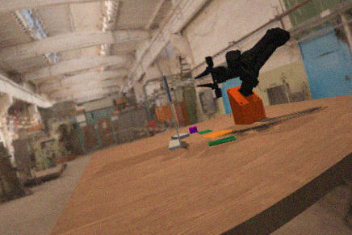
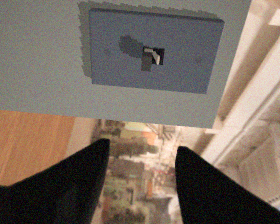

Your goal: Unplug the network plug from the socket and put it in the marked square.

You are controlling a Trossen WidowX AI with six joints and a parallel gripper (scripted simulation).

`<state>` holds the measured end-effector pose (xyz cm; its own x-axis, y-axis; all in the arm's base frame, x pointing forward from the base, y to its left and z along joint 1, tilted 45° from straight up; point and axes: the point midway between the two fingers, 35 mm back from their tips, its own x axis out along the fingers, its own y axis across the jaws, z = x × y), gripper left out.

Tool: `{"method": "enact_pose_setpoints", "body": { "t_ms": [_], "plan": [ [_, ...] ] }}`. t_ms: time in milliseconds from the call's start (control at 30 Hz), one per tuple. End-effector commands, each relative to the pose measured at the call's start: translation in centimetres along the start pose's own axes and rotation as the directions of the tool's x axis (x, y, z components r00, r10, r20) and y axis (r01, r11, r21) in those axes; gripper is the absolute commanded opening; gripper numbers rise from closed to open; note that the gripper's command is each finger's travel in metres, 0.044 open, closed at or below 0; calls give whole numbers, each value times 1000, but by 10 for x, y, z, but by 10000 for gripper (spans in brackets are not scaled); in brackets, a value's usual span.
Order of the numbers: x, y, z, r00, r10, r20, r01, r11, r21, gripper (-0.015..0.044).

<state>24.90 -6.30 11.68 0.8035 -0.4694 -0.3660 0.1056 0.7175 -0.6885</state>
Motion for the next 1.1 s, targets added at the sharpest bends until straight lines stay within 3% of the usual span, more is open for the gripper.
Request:
{"method": "enact_pose_setpoints", "body": {
  "t_ms": [0, 1067],
  "plan": [
    [0, 0, -3, 1000, -8, -6, 8, 1000, -13, 156],
    [58, 0, 12, 1000, -10, -4, 10, 1000, -15, 156]
  ]
}}
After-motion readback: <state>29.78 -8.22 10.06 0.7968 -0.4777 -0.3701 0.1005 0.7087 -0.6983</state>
